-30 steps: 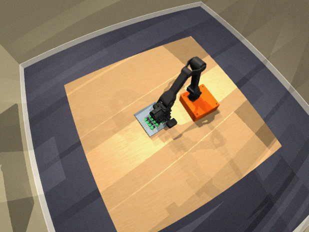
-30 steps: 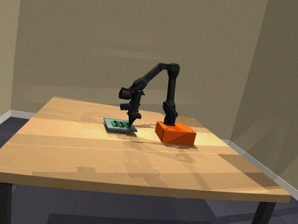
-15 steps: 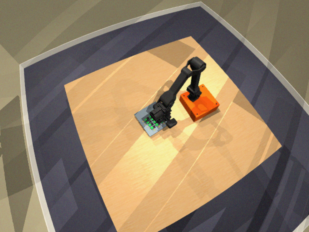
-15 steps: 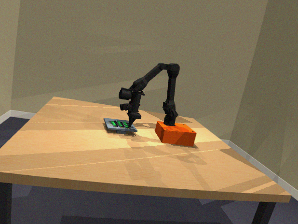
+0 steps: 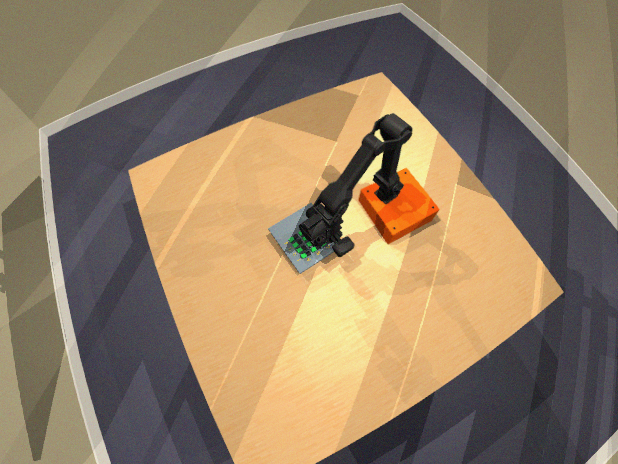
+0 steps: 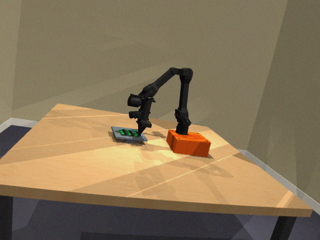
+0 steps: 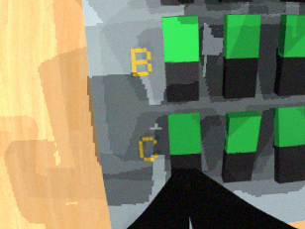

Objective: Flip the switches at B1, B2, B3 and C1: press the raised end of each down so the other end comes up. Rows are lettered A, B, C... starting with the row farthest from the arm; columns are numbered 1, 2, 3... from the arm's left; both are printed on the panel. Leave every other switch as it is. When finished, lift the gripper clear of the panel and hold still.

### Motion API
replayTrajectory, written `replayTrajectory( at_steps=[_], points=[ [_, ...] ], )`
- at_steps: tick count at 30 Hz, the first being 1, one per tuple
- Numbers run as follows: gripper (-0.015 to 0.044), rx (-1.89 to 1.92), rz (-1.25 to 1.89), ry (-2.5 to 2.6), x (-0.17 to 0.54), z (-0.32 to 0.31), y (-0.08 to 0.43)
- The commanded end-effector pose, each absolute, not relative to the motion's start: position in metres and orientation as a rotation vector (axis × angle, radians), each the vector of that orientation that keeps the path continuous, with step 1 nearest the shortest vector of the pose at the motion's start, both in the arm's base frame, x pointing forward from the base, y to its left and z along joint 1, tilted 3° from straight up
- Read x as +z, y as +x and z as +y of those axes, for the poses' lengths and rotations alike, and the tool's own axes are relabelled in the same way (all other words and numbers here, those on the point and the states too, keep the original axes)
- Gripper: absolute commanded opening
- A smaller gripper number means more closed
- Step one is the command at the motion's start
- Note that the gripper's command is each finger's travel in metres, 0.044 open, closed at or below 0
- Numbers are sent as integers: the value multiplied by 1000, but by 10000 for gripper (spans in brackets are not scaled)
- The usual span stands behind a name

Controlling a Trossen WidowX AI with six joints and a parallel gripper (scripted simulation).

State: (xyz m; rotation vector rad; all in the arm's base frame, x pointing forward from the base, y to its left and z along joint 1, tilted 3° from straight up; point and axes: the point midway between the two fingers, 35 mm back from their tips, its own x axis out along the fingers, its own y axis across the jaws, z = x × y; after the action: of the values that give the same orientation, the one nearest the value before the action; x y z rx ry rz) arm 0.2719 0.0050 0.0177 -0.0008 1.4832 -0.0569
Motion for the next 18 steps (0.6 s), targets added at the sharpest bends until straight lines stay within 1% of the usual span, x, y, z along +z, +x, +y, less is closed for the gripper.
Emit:
replayTrajectory(
  at_steps=[1, 18],
  points=[
    [0, -60, 1485, -1, 16, 5, 272],
    [0, -60, 1485, -1, 14, 4, 272]
  ],
)
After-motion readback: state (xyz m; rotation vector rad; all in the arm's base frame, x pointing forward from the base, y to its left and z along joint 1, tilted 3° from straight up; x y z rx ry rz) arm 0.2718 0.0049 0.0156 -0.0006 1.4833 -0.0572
